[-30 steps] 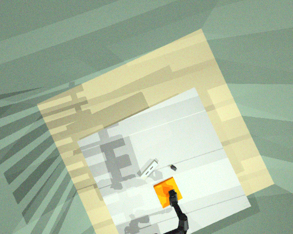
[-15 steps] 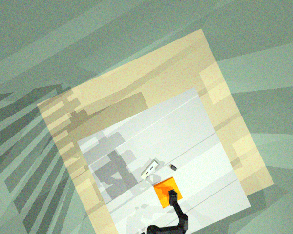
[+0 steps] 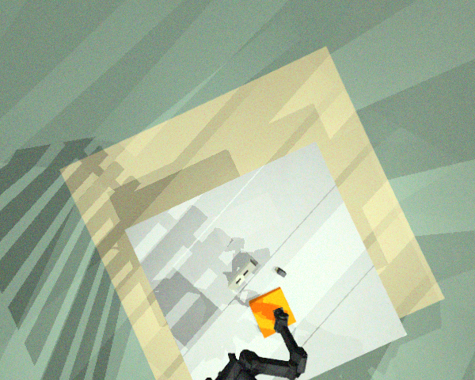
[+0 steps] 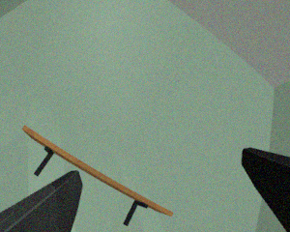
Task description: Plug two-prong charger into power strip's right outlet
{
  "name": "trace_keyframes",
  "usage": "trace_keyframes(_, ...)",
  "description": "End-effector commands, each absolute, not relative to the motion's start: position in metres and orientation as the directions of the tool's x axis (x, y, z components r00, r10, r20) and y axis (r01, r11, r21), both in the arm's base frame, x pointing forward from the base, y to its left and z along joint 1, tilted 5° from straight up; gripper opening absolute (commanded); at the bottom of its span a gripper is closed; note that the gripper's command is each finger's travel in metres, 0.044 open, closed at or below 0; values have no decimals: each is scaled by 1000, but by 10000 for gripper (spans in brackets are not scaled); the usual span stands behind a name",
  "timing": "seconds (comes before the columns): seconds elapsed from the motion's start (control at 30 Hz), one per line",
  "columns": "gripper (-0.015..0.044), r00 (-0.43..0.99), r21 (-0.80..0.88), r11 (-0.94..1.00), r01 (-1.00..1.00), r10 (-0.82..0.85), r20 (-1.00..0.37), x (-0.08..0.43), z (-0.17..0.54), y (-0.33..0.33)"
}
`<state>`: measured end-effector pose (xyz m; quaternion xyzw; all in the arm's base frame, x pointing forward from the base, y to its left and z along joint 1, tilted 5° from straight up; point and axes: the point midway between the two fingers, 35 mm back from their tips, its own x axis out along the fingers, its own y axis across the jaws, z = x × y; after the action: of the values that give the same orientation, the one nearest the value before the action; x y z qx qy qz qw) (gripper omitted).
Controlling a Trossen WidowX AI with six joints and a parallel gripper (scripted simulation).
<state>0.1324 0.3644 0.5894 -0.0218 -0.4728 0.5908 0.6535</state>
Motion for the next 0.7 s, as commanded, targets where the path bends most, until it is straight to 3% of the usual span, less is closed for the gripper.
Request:
trace_keyframes(0.0,440,-51,-576,334,-746,834,549,160,574,365)
trace_keyframes(0.67,440,403,-519,479,-707,877,260,292,483,331)
